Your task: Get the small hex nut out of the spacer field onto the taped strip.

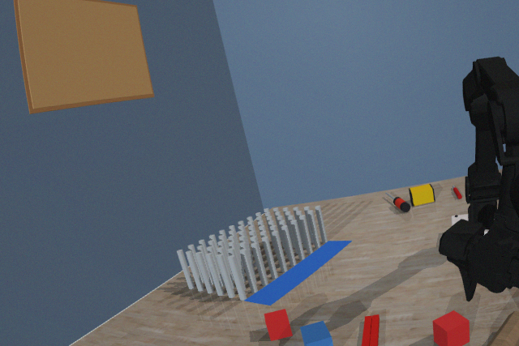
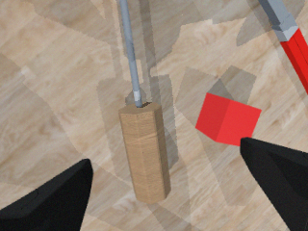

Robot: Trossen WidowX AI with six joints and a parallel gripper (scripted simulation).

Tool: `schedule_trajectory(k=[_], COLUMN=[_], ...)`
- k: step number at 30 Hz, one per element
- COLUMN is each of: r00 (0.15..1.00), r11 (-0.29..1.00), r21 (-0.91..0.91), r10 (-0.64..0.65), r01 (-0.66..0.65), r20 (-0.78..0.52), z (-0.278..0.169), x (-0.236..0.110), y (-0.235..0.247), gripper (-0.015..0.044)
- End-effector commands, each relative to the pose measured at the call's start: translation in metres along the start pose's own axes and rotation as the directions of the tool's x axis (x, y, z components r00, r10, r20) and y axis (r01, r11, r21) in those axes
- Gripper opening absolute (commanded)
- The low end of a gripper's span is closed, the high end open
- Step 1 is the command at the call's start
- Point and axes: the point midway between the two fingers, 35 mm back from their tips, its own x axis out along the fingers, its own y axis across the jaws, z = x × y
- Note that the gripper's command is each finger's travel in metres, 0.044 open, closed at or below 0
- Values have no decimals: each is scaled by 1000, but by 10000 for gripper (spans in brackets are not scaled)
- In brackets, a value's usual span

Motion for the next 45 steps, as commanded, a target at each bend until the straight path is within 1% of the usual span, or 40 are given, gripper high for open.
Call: schedule_trajectory(k=[1,17,18,21,23,25,28,31,32,33,39,45], r00=[1000,1000,1000,998,995,991,981,969,964,959,939,920], r11=[1000,1000,997,932,838,707,458,167,66,15,-276,-541], r21=[-5,-23,-75,-360,-542,-698,-870,-954,-962,-959,-907,-781], r10=[-8,-8,-10,-17,-21,-25,-29,-32,-32,-33,-34,-34], r01=[8,8,10,36,70,112,182,248,266,283,320,311], r20=[-10,-7,2,57,95,134,190,246,264,283,341,390], z=[-1,-1,-1,-3,-5,-7,-10,-14,-16,-17,-23,-28], x=[1,1,1,1,1,1,1,1,1,1,1,2], y=[-1,-1,0,2,3,5,6,7,7,7,7,7], gripper=[440,440,440,440,440,440,440,440,440,440,440,440])
